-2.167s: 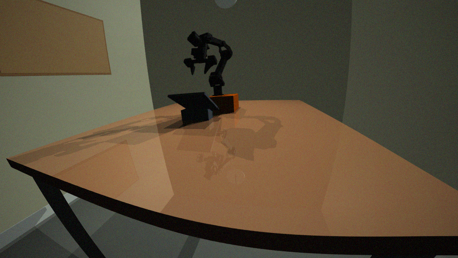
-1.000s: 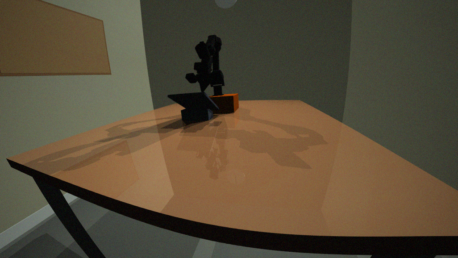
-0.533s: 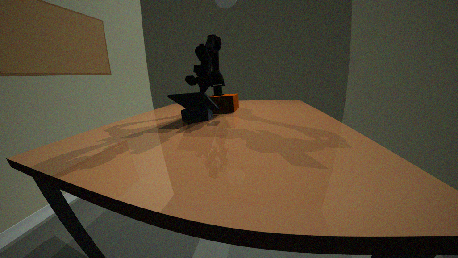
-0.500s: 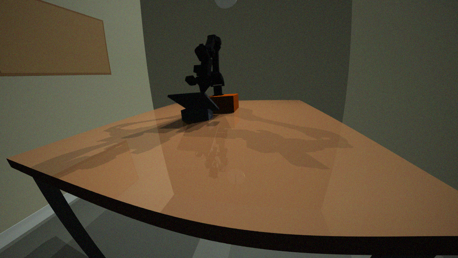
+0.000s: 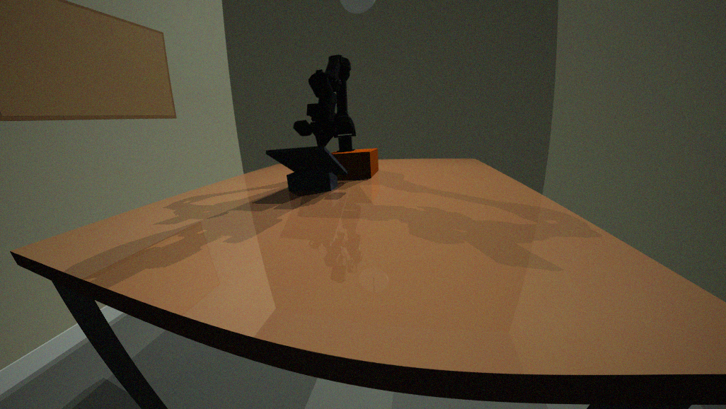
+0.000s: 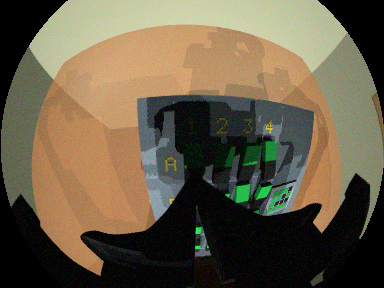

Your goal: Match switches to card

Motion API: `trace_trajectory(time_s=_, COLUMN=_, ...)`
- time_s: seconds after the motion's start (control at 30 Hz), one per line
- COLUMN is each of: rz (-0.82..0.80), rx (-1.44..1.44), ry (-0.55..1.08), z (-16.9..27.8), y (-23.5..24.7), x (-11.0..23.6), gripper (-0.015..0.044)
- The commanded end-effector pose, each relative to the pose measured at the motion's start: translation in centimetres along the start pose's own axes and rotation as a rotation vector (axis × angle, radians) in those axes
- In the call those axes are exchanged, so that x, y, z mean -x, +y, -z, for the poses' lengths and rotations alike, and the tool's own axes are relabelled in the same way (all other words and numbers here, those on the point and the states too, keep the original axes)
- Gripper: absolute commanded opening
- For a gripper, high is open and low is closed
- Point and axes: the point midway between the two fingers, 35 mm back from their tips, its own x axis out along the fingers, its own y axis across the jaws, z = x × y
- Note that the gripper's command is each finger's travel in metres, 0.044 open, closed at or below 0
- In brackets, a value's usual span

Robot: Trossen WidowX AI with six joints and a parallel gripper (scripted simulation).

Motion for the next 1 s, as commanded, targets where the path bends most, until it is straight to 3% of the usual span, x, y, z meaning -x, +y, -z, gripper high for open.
trace_trajectory(time_s=0.0, rz=0.000, rx=0.002, ry=0.001, z=0.03, y=-0.01, x=-0.06, gripper=0.0000)
trace_trajectory(time_s=0.97, rz=0.000, rx=0.002, ry=0.001, z=0.05, y=-0.01, x=-0.45, gripper=0.0000)
